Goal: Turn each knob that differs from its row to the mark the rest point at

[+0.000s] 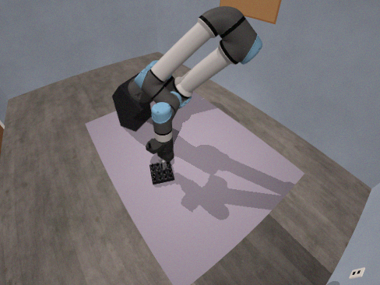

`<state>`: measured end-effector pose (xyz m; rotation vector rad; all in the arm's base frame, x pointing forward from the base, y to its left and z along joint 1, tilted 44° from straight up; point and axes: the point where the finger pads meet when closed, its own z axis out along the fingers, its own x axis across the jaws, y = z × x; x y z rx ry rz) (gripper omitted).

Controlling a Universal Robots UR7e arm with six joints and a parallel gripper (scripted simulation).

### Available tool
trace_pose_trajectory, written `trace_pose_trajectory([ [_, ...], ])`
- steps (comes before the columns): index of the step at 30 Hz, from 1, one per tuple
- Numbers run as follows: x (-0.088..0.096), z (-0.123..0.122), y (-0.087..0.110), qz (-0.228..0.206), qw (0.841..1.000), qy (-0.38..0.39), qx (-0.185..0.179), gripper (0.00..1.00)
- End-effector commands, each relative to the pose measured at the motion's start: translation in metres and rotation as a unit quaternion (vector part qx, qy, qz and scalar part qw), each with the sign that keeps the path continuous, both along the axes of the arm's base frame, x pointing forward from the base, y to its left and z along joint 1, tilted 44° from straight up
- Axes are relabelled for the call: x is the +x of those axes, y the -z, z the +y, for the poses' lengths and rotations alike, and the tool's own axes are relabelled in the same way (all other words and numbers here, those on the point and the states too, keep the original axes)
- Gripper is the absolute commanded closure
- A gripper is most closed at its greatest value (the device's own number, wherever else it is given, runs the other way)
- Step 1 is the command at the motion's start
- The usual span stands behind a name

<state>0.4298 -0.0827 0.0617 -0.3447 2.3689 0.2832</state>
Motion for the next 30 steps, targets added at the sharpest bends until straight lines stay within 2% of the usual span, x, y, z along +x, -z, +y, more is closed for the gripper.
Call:
trace_pose_trajectory([
  [1, 0.0000, -0.0003, -0.0002, -0.013, 0.999, -0.031, -0.025, 0.70],
  [12, 0.0000, -0.0003, -0.0002, -0.041, 0.991, -0.097, -0.082, 0.70],
  [23, 0.0000, -0.0003, -0.0002, -0.071, 0.972, -0.171, -0.147, 0.70],
  [25, 0.0000, -0.0003, -0.0002, -0.071, 0.972, -0.171, -0.147, 0.70],
  [30, 0.0000, -0.0003, -0.0002, -0.084, 0.961, -0.201, -0.173, 0.70],
])
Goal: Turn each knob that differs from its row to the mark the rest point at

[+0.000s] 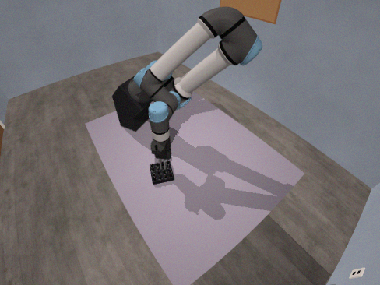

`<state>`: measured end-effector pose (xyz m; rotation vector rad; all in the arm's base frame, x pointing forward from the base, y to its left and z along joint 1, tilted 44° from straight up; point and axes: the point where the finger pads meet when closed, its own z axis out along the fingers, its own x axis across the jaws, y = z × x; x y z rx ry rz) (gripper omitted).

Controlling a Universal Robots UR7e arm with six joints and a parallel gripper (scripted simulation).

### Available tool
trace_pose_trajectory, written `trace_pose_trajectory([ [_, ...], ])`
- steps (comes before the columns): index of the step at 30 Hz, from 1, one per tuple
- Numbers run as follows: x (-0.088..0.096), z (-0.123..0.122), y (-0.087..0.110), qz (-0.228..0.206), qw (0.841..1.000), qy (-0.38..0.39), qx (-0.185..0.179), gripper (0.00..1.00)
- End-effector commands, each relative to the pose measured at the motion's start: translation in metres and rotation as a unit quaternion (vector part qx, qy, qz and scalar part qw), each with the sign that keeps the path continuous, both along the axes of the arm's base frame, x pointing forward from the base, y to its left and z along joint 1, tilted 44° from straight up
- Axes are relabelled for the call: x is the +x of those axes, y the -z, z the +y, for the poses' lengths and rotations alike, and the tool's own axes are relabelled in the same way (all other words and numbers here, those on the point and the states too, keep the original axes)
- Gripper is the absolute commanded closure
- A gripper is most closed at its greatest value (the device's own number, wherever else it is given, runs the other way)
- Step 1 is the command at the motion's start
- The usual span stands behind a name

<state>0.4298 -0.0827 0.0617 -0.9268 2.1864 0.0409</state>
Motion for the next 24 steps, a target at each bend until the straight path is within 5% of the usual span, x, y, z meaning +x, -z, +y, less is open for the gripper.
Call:
trace_pose_trajectory([
  [1, 0.0000, -0.0002, -0.0002, -0.011, 0.999, -0.025, -0.020, 0.70],
  [24, 0.0000, -0.0003, -0.0002, -0.049, 0.987, -0.117, -0.101, 0.70],
])
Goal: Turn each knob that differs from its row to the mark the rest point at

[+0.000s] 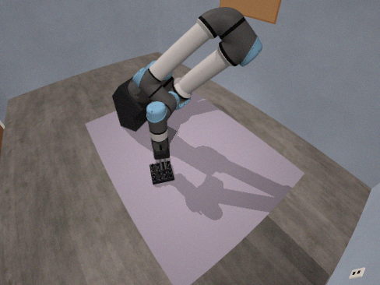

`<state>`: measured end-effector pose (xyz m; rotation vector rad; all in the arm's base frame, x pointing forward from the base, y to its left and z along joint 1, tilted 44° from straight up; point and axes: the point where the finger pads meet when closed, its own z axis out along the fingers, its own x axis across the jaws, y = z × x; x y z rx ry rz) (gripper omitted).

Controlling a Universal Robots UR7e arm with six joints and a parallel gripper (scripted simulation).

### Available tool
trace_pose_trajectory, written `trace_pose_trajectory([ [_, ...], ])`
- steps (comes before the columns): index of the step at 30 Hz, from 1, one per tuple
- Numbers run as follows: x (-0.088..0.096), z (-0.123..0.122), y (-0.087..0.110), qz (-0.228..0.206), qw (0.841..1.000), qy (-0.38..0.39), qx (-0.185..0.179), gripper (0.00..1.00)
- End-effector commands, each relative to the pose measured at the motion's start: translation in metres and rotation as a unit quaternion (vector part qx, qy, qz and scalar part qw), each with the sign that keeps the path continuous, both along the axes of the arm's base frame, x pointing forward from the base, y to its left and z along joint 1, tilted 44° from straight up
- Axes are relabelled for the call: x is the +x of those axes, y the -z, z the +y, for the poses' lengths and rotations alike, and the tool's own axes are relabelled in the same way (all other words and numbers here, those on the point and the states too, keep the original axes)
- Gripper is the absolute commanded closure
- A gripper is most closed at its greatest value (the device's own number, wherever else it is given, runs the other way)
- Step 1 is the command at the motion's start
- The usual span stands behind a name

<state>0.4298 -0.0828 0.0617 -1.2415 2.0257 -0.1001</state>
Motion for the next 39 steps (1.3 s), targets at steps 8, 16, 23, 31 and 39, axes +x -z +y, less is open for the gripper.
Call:
trace_pose_trajectory([
  [8, 0.0000, -0.0002, -0.0002, -0.011, 0.999, -0.025, -0.021, 0.70],
  [16, 0.0000, -0.0002, -0.0002, -0.016, 0.999, -0.037, -0.032, 0.70],
  [23, 0.0000, -0.0002, -0.0002, -0.017, 0.998, -0.040, -0.035, 0.70],
  [31, 0.0000, -0.0002, -0.0002, -0.018, 0.998, -0.042, -0.036, 0.70],
  [39, 0.0000, -0.0002, -0.0002, -0.018, 0.998, -0.042, -0.036, 0.70],
])
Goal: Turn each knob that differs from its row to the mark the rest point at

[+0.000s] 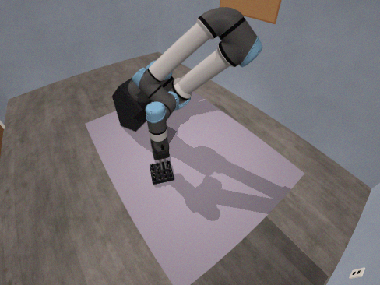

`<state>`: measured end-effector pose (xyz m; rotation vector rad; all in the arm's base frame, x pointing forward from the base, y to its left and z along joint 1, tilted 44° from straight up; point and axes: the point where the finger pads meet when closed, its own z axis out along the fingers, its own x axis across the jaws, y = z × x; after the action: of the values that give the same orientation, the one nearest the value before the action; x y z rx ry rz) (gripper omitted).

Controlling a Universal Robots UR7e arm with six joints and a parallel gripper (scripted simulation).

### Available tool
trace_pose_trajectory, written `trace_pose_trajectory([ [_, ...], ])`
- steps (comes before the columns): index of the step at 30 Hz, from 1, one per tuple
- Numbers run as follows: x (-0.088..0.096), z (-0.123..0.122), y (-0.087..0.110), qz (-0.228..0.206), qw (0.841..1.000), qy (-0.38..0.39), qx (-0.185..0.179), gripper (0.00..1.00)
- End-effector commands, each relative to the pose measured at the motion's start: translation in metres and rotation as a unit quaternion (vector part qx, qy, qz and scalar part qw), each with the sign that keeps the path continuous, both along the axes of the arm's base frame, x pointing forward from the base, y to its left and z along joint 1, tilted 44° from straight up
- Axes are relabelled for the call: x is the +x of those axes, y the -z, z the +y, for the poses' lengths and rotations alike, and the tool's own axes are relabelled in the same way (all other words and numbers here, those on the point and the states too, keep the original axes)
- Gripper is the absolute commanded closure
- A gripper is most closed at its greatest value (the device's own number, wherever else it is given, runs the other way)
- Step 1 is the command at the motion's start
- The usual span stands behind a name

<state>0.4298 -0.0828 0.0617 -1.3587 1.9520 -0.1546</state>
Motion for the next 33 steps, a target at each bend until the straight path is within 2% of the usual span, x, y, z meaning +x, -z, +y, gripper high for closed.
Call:
trace_pose_trajectory([
  [1, 0.0001, -0.0002, -0.0002, 0.000, 1.000, 0.000, 0.000, 0.70],
  [5, 0.0001, -0.0002, -0.0002, 0.000, 1.000, 0.000, 0.000, 0.70],
  [6, 0.0001, -0.0002, -0.0002, 0.000, 1.000, 0.000, 0.000, 0.54],
  [33, -0.0020, -0.0012, -0.0025, 0.000, 1.000, 0.000, 0.000, 0.54],
])
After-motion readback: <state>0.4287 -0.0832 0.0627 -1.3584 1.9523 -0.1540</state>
